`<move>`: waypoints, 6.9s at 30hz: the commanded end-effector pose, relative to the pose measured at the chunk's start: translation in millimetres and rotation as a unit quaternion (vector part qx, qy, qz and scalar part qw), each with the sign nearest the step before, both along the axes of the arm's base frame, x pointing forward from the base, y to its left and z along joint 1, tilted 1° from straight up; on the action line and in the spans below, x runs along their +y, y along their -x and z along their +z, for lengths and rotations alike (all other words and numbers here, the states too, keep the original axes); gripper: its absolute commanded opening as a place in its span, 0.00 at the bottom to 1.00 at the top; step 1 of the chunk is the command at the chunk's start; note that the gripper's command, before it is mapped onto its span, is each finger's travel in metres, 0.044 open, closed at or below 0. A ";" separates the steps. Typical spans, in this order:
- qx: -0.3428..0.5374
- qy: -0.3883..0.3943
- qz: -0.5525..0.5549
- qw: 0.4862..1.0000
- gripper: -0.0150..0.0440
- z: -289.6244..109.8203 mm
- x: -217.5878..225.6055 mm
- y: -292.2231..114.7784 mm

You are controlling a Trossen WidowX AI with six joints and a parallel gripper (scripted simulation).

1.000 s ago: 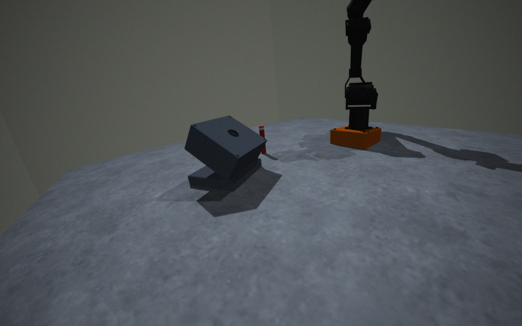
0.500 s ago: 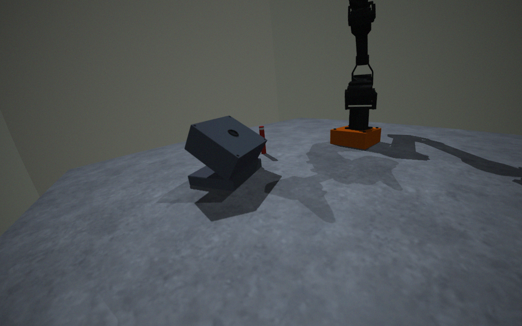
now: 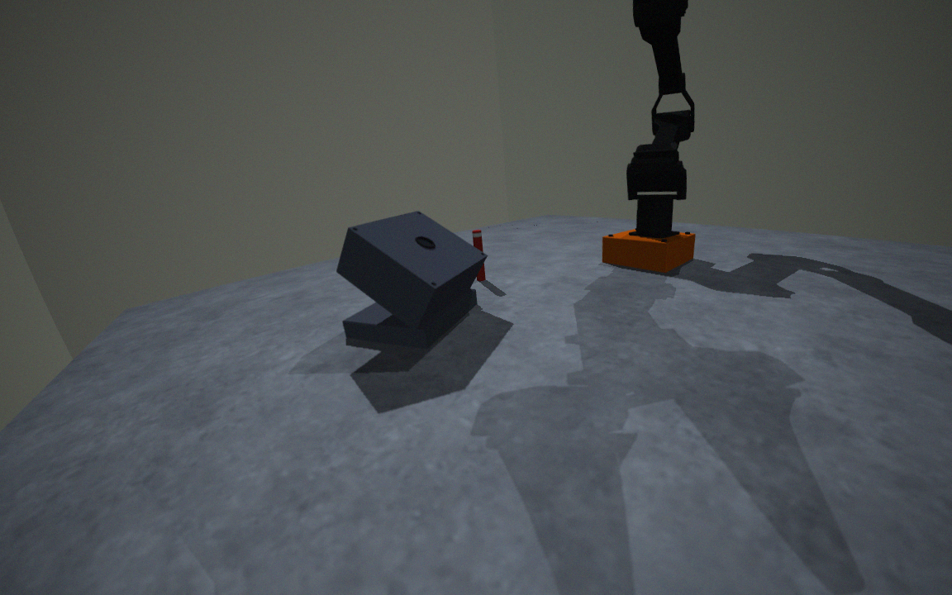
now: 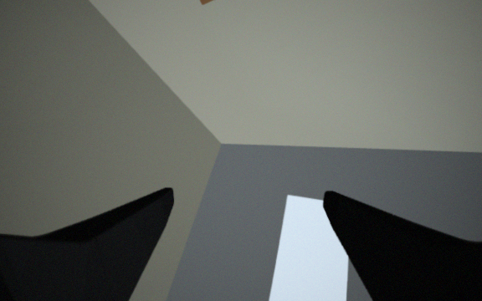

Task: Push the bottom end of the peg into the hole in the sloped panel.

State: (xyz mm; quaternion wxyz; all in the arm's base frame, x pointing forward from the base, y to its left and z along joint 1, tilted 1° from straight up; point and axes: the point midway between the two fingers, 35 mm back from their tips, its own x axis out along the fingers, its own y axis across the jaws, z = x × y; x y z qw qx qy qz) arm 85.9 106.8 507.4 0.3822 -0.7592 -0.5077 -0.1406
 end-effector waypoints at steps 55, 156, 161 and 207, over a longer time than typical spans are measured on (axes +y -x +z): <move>0.684 -0.351 -0.200 0.607 1.00 -210.8 -108.4 -256.0; 0.597 -0.665 -0.437 -0.100 0.82 -474.6 -245.8 -196.9; 0.597 -0.665 -0.437 -0.100 0.60 -474.6 -245.8 -196.9; 0.613 -0.642 -0.455 -0.074 0.25 -392.5 -232.2 -200.4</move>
